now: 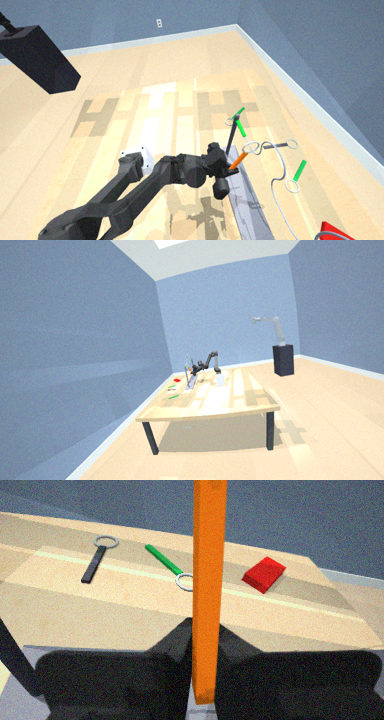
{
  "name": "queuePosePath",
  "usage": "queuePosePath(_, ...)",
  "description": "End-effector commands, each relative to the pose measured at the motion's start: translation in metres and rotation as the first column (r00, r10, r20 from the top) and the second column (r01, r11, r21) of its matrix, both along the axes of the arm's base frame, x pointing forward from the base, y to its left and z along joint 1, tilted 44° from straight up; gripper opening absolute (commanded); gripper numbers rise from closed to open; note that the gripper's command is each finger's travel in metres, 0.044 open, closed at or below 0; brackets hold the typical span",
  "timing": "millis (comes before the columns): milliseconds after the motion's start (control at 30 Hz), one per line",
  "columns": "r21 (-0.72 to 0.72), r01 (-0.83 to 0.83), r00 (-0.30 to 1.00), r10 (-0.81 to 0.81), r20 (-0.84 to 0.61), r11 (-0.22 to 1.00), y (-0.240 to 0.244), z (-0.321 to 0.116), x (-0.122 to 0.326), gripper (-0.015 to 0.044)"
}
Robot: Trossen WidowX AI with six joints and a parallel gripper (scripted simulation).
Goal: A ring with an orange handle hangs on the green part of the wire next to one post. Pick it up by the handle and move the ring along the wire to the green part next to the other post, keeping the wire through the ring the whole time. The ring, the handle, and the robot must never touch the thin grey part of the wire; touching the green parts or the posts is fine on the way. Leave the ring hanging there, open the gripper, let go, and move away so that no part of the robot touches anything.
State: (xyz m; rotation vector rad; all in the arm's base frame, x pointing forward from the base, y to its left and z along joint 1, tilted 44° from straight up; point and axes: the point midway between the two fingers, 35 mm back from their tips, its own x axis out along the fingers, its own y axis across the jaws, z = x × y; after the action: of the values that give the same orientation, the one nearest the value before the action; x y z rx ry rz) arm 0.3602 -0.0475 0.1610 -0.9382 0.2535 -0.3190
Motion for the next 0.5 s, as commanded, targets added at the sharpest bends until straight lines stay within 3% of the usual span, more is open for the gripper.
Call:
queuePosePath(0, 0.057, 0.001, 1.0, 0.0, -0.009, 0.998, 0.006, -0.011, -0.001, -0.015)
queuePosePath(467, 0.153, -0.006, 1.0, 0.008, -0.011, 0.988, 0.024, -0.029, 0.0, -0.015)
